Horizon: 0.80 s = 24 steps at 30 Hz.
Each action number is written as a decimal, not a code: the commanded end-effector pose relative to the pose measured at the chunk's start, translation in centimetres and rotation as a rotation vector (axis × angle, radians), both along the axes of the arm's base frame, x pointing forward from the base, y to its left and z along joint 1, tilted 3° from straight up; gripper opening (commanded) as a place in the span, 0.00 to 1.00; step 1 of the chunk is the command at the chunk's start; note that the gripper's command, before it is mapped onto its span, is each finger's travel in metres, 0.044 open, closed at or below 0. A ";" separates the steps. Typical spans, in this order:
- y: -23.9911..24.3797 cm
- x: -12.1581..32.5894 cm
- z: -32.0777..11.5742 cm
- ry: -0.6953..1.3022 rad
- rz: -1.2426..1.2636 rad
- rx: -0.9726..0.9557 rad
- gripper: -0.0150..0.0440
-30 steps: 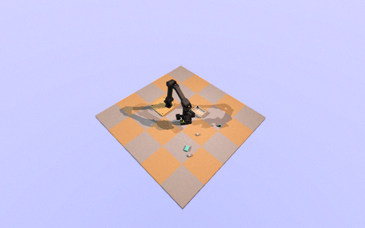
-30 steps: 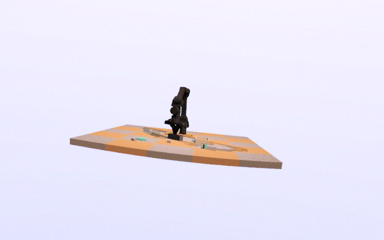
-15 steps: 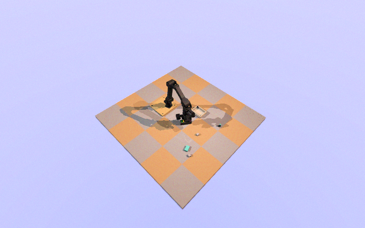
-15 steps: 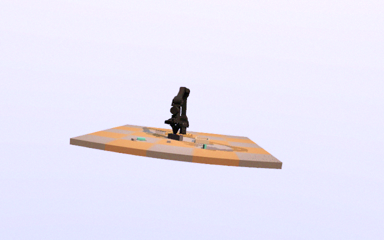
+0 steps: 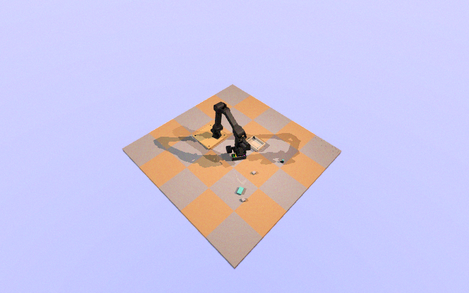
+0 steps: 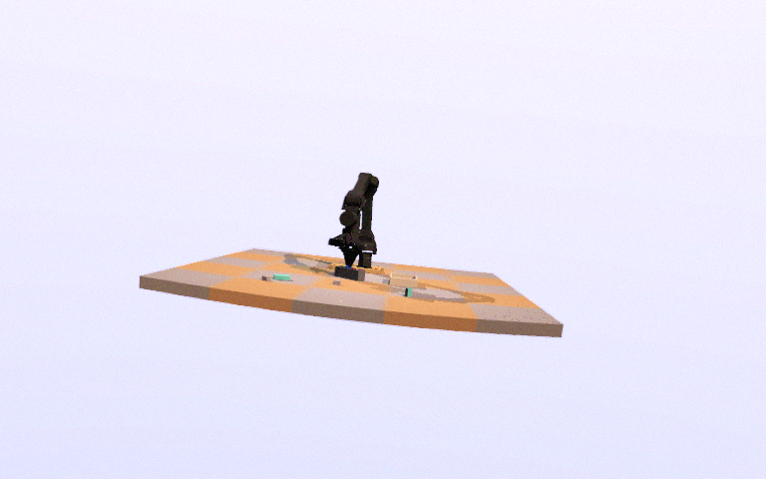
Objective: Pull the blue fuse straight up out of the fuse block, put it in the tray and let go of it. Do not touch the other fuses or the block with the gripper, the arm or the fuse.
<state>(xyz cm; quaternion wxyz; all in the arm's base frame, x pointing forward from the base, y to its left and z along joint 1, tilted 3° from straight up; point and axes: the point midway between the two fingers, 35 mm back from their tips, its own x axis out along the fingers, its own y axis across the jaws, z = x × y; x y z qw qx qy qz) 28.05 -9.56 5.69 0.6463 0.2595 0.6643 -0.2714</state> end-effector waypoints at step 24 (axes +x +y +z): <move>0.0 0.2 1.6 -0.008 -0.003 -0.004 0.25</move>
